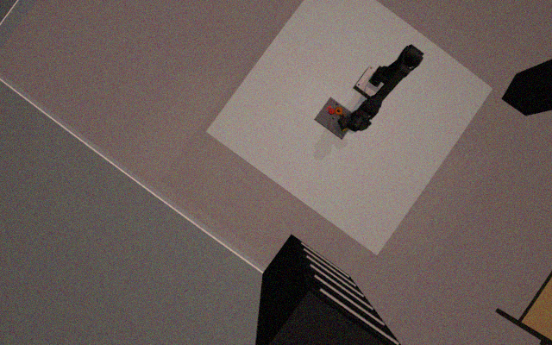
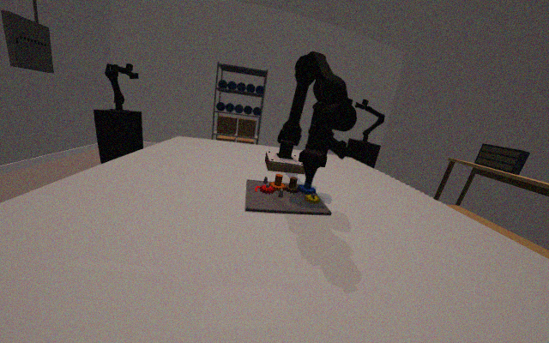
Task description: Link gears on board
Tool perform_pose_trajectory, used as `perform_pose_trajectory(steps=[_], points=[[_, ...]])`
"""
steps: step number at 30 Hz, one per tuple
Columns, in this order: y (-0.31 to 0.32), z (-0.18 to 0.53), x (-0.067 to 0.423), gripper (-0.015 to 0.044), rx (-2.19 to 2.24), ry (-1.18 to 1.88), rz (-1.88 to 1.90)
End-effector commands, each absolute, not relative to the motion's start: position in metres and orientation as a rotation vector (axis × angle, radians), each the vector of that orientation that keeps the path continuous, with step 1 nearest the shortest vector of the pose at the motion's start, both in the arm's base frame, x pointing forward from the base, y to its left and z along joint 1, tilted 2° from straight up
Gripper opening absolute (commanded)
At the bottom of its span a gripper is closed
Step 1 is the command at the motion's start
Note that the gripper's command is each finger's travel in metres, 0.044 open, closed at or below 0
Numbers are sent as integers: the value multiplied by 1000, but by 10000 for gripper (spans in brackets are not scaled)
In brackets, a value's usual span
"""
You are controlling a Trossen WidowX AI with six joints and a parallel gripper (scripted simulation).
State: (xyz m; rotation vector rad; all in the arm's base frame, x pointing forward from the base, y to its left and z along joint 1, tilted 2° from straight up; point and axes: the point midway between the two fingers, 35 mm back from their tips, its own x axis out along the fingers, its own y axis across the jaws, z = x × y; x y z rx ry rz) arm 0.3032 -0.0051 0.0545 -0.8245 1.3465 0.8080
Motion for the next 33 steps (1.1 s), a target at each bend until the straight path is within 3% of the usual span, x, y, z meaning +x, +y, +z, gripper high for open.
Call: perform_pose_trajectory(steps=[1,33], points=[[-5,53,301,0,-770,1368,763],[-5,49,302,0,-1012,1265,989]])
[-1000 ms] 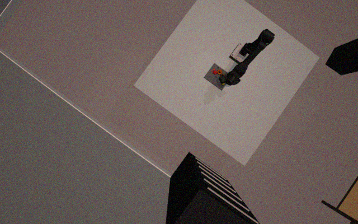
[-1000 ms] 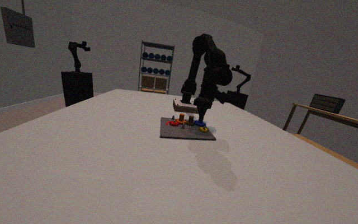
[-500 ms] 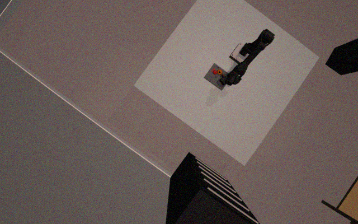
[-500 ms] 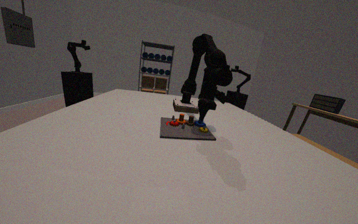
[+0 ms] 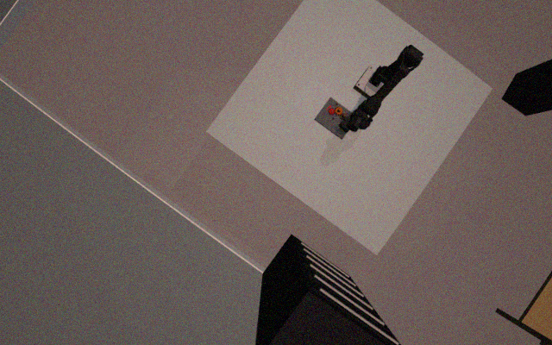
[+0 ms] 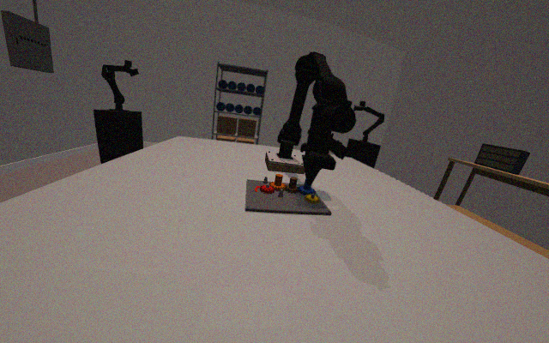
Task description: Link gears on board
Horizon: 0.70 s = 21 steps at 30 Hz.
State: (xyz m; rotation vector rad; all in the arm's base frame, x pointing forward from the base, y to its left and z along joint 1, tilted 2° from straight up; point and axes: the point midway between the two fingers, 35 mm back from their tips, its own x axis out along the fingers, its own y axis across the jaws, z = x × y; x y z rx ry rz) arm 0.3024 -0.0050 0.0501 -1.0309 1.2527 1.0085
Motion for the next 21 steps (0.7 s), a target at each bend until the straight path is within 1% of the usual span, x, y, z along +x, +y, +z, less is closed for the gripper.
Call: perform_pose_trajectory(steps=[1,15,21], points=[[-5,49,302,0,-1000,1270,979],[-5,47,302,0,-772,1368,765],[-5,47,303,0,-765,1370,758]])
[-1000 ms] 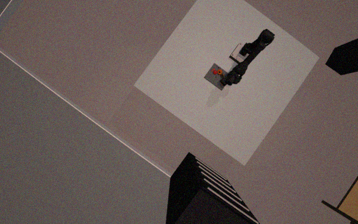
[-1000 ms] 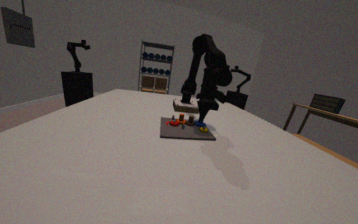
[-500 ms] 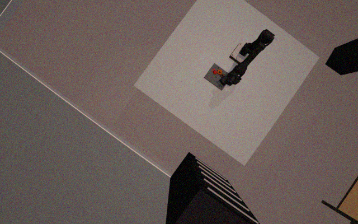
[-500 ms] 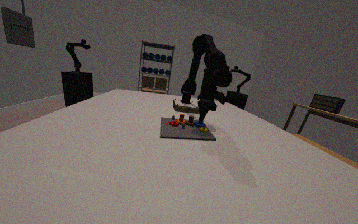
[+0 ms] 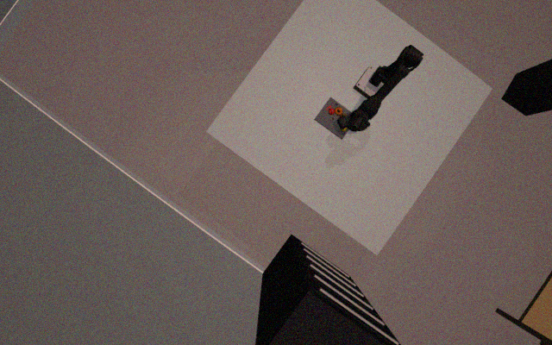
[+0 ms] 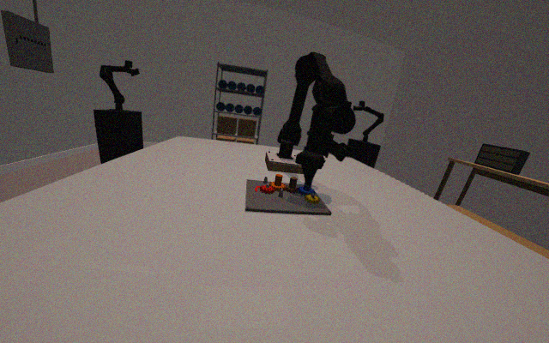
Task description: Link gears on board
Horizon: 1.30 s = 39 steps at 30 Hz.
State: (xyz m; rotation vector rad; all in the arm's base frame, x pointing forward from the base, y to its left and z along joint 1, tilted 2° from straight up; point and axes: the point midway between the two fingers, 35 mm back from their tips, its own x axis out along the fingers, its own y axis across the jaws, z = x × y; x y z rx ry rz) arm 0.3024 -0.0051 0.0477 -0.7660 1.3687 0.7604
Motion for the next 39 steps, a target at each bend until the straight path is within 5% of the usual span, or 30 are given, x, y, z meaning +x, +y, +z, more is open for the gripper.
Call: perform_pose_trajectory(steps=[1,4,10,23,34,39], points=[[-5,47,303,0,-770,1368,763],[-5,46,303,0,-802,1356,793],[-5,48,302,140,-852,1337,840],[-7,96,299,140,-908,1313,892],[-8,139,291,429,-900,1317,887],[-8,139,291,440,-900,1317,887]])
